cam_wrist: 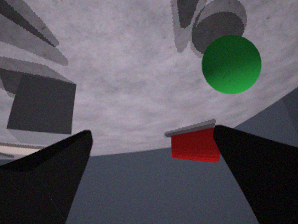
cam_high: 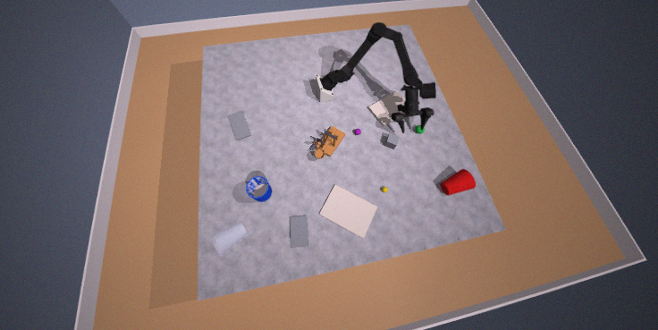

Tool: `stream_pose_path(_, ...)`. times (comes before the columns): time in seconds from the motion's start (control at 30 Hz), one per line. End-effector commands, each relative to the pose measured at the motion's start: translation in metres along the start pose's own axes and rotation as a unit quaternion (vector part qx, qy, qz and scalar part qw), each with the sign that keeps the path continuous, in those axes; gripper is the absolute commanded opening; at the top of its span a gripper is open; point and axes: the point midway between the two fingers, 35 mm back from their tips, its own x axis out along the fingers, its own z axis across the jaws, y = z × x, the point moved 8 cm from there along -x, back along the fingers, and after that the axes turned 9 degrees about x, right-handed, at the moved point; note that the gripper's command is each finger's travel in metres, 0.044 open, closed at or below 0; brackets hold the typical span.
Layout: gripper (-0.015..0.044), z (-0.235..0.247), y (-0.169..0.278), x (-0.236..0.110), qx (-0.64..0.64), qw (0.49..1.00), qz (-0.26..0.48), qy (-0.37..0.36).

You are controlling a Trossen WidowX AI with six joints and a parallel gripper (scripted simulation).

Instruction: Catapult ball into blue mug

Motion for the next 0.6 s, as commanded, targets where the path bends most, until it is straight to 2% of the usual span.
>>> stream_pose_path(0.0,0.0440,0.019,0.022,0.008,-0.003,0.999,0.002,-0.042)
stream_pose_path(0.3,0.0440,0.078,0.067,0.025,-0.003,0.986,-0.022,-0.165)
stream_pose_path(0.57,0.0440,0.142,0.107,0.024,0.027,0.961,-0.074,-0.265)
